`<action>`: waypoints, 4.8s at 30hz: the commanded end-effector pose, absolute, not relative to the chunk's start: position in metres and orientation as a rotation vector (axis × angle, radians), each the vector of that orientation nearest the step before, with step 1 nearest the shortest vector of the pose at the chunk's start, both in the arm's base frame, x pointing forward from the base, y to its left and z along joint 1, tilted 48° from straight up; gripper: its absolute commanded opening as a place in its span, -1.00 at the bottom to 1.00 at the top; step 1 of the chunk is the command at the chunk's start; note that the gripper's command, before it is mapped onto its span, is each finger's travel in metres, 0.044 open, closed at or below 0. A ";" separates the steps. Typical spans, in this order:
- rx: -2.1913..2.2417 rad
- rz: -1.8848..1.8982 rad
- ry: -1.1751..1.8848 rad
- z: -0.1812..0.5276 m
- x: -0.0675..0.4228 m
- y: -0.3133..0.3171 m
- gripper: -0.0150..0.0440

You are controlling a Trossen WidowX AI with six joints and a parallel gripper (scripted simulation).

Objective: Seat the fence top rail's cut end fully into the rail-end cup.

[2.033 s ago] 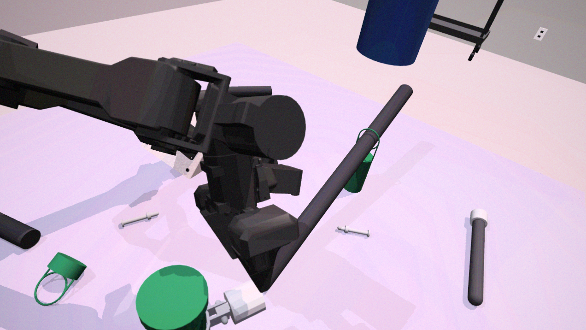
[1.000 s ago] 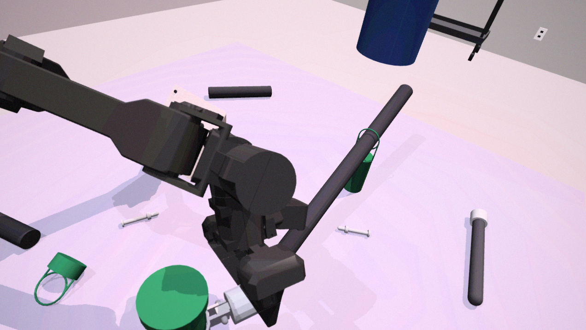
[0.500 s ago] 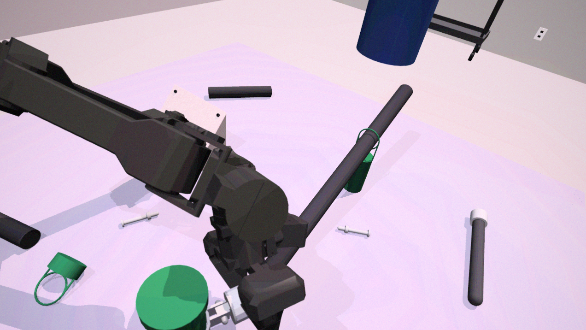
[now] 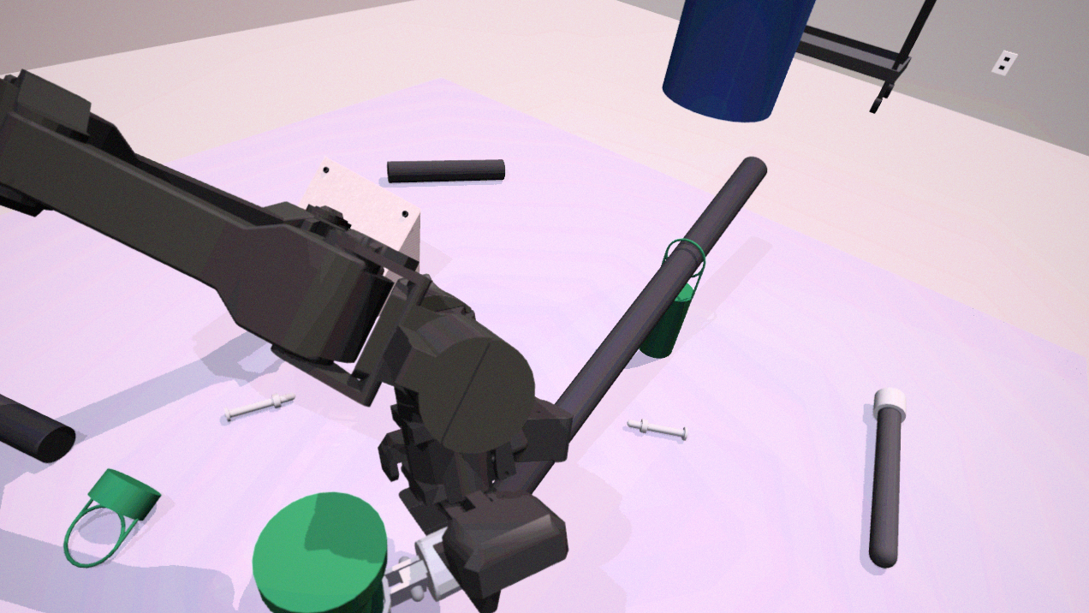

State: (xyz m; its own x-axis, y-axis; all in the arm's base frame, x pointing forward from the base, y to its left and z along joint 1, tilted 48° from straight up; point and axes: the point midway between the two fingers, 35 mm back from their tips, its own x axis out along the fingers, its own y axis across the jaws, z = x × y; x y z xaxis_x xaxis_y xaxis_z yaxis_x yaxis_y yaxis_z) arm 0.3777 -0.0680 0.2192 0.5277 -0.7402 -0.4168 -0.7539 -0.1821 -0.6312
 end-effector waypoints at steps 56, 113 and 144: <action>-2.190 0.499 1.130 0.211 0.338 -0.066 -0.49; -1.513 0.065 1.140 0.189 0.331 0.050 1.00; -0.684 -0.495 0.871 0.178 0.306 0.138 1.00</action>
State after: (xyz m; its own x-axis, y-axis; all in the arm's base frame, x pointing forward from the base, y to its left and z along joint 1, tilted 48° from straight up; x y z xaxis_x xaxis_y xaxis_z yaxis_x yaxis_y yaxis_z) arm 0.3051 0.1382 0.1774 0.5582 -0.6381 -0.5303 0.0874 0.6808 -0.7273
